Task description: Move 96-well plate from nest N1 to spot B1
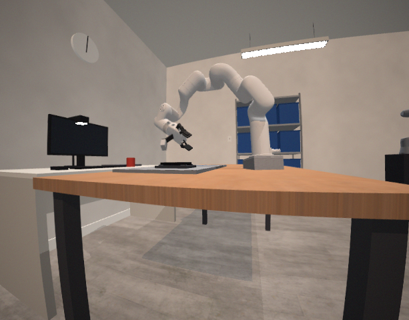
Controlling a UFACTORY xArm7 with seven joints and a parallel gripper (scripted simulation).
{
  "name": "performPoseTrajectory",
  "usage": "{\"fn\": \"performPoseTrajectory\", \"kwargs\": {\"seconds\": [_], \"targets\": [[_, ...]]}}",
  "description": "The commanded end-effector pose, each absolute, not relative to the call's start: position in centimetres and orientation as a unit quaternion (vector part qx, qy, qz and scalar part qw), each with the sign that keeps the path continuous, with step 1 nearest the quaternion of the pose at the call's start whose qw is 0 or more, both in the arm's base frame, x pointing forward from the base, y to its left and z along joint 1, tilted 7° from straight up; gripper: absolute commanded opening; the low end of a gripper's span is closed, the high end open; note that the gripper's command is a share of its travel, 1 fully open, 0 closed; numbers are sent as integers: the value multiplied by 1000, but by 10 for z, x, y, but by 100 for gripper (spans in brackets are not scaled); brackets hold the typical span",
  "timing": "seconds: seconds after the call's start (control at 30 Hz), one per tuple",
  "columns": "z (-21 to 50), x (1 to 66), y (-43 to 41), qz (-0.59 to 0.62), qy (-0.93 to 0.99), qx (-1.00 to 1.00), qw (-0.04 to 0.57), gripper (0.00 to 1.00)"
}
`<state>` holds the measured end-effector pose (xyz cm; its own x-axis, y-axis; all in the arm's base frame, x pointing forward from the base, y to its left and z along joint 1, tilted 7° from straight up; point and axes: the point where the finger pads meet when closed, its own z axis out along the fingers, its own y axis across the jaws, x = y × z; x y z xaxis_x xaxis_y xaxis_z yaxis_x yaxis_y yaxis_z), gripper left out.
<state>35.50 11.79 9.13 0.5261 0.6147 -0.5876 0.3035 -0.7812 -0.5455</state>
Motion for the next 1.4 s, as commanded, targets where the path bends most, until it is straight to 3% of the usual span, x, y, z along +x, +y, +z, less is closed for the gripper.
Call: {"fn": "performPoseTrajectory", "kwargs": {"seconds": [0.0, 0.07, 0.57, 1.0, 1.37], "targets": [[81, 359, 120, 379, -242, -883, 136, 100], [81, 359, 120, 379, -242, -883, 136, 100], [59, 376, 137, 236, -143, -961, -20, 100], [58, 387, 168, 81, -73, -992, -68, 100], [66, 386, 202, -25, -33, -998, -53, 100]]}}
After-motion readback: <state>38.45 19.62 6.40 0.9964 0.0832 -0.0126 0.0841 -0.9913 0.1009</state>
